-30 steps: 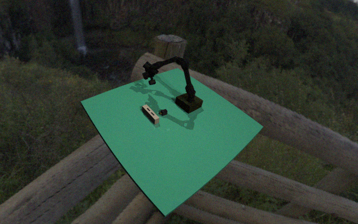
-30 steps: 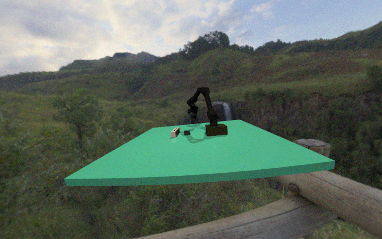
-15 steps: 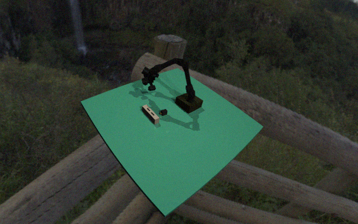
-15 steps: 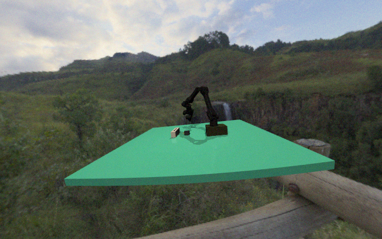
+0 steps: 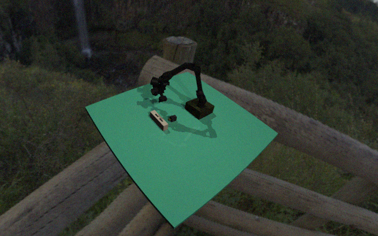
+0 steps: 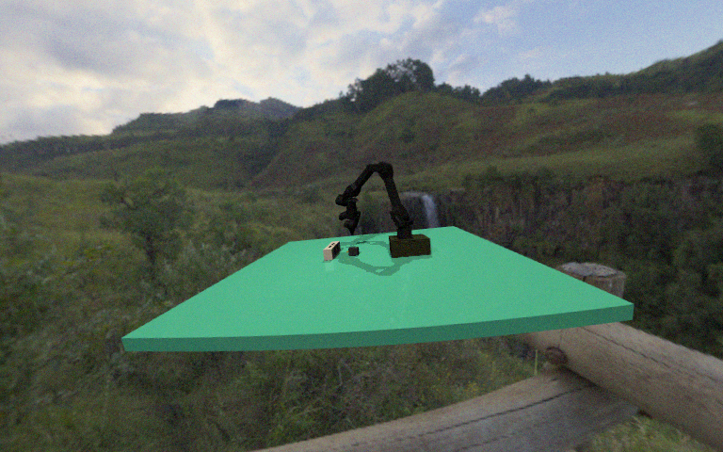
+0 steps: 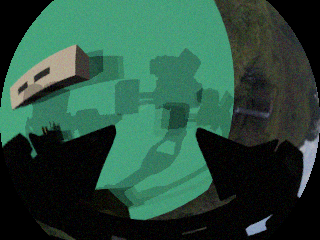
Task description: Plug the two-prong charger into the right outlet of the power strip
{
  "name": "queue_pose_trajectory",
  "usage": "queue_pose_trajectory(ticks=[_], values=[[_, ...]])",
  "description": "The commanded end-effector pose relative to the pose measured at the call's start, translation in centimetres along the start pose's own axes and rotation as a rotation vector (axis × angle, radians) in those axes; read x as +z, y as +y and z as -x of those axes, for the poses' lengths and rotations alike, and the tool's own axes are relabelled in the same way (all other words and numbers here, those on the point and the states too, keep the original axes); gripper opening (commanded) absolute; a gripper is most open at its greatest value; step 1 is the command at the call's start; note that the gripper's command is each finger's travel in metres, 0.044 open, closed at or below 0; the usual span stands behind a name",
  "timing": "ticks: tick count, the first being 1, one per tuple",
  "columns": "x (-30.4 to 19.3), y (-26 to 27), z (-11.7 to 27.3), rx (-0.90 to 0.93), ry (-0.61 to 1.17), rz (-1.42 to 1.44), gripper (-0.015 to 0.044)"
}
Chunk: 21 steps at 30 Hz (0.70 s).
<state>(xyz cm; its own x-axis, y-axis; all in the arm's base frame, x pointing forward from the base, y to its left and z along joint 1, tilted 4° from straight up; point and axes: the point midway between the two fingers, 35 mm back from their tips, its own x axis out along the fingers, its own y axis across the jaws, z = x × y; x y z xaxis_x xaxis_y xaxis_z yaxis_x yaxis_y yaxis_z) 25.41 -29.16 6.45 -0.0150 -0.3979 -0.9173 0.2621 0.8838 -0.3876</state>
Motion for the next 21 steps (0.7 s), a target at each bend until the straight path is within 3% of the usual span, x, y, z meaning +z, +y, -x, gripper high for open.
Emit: queue_pose_trajectory(ticks=[1, 21], values=[[0.0, 2.9, 0.4, 0.056, 0.007, 0.001, 0.0440], [-1.4, 14.0, 2.9, 0.245, 0.072, 0.017, 0.0440]])
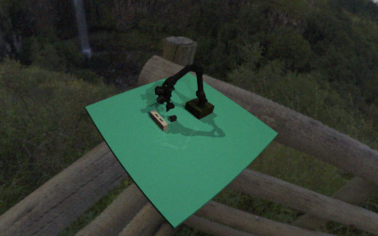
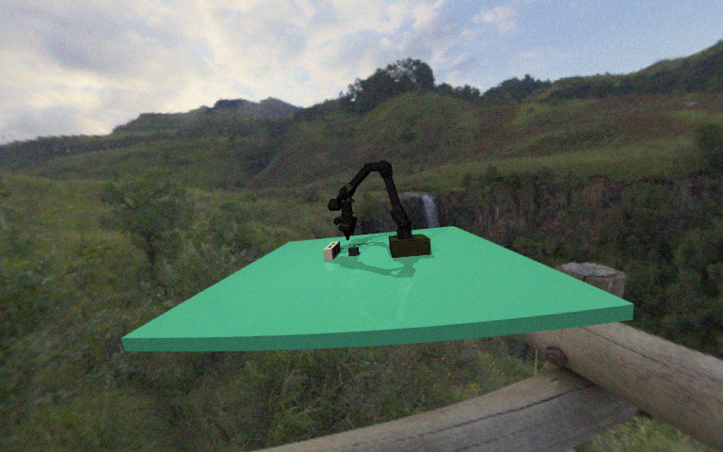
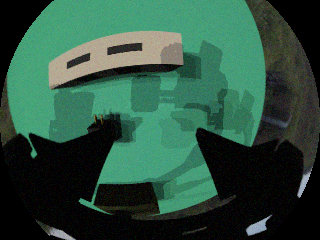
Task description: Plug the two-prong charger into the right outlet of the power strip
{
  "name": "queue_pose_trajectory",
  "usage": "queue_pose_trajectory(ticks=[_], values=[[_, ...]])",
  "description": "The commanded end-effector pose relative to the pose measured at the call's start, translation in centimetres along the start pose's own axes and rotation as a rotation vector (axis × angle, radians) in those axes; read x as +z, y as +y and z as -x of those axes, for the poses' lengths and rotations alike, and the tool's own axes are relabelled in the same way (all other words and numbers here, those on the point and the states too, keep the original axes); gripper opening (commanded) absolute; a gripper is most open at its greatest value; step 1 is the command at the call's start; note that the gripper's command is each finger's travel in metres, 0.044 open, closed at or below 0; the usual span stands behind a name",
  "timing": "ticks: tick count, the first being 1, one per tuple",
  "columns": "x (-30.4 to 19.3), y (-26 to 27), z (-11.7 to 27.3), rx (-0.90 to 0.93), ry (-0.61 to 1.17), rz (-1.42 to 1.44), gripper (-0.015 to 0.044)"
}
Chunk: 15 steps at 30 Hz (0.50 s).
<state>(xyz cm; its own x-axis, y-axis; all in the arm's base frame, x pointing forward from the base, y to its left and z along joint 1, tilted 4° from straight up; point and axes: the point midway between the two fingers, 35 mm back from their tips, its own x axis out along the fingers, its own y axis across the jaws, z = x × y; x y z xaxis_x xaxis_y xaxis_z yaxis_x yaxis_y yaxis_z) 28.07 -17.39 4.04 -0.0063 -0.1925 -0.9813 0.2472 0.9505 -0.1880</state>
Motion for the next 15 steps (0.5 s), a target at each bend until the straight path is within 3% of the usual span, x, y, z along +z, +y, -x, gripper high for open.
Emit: queue_pose_trajectory(ticks=[1, 15], values=[[-0.9, 2.5, 0.0, 0.042, 0.031, -0.003, 0.0440], [-3.7, 8.7, 0.5, 0.123, 0.113, -0.001, 0.0440]])
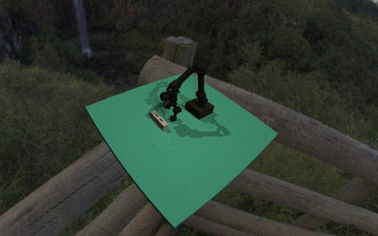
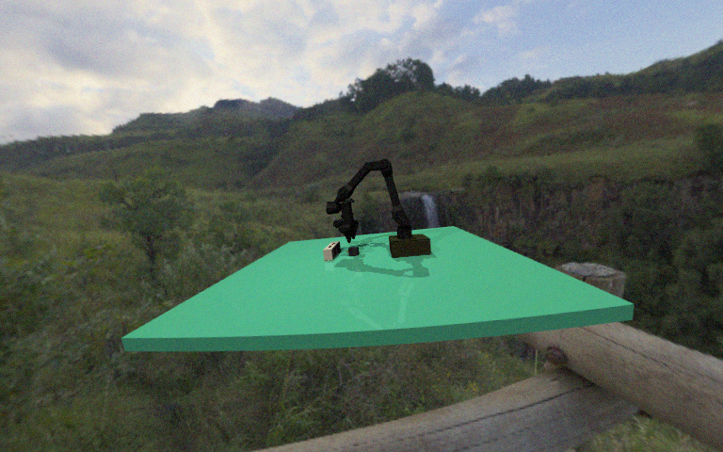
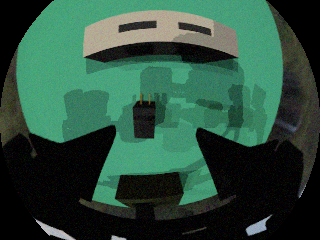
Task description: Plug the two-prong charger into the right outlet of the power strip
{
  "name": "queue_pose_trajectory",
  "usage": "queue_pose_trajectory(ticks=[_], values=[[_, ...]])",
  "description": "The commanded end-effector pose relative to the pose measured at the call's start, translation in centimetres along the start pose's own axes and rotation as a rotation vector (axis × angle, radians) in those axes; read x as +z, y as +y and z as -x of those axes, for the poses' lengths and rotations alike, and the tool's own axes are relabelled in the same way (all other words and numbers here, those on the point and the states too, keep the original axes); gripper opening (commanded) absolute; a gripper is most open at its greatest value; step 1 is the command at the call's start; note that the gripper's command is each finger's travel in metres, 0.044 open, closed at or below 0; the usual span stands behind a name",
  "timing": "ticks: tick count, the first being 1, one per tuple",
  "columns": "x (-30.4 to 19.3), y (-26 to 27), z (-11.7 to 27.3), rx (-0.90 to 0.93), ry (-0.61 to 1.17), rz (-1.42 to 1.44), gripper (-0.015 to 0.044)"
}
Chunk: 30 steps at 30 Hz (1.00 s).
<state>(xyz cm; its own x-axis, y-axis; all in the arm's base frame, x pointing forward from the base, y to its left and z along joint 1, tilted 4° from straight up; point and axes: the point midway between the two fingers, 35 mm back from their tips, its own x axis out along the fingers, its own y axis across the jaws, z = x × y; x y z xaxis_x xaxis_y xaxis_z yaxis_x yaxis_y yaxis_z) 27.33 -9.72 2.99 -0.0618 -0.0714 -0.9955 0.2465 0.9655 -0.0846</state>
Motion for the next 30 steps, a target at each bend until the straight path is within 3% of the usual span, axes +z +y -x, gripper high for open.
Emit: queue_pose_trajectory(ticks=[1, 30], values=[[-1.1, 1.5, -0.2, 0.020, 0.031, -0.007, 0.0440], [-0.9, 1.6, -3.9, 0.021, 0.032, -0.007, 0.0440]])
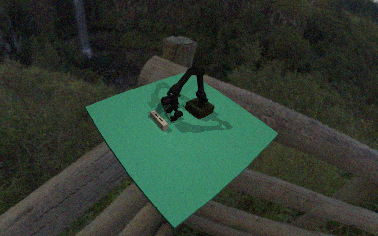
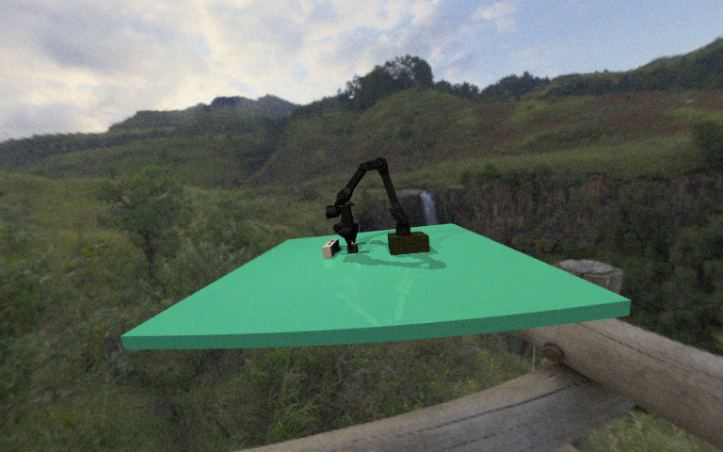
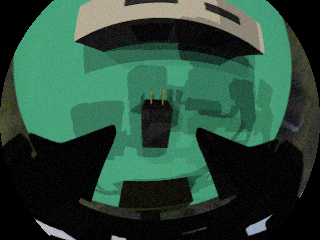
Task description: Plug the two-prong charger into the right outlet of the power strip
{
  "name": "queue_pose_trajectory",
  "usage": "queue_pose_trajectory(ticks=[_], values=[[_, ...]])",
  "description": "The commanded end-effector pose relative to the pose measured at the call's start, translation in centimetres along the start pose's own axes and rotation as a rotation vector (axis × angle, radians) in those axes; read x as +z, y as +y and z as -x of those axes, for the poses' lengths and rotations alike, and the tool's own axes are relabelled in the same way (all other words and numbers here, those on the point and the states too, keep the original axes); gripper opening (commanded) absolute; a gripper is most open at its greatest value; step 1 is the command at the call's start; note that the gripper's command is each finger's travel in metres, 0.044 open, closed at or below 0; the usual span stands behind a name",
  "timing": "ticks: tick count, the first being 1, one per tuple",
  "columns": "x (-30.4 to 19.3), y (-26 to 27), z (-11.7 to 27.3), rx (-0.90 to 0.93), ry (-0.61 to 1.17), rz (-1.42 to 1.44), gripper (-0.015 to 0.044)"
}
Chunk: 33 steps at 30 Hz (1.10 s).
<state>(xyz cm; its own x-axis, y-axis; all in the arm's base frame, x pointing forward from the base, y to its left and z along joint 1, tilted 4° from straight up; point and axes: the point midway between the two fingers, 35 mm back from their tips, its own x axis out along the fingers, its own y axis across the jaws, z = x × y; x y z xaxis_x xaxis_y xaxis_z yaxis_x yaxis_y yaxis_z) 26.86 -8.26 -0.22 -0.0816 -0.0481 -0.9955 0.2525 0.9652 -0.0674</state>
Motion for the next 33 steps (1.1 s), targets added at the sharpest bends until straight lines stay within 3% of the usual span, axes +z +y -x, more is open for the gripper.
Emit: queue_pose_trajectory(ticks=[1, 21, 33], values=[[-0.2, 0.1, -0.9, 0.003, 0.007, -0.002, 0.0440], [-0.2, 0.1, -3.4, 0.003, 0.007, -0.002, 0.0440], [0.1, 0.0, -3.1, 0.001, 0.003, -0.007, 0.0125]])
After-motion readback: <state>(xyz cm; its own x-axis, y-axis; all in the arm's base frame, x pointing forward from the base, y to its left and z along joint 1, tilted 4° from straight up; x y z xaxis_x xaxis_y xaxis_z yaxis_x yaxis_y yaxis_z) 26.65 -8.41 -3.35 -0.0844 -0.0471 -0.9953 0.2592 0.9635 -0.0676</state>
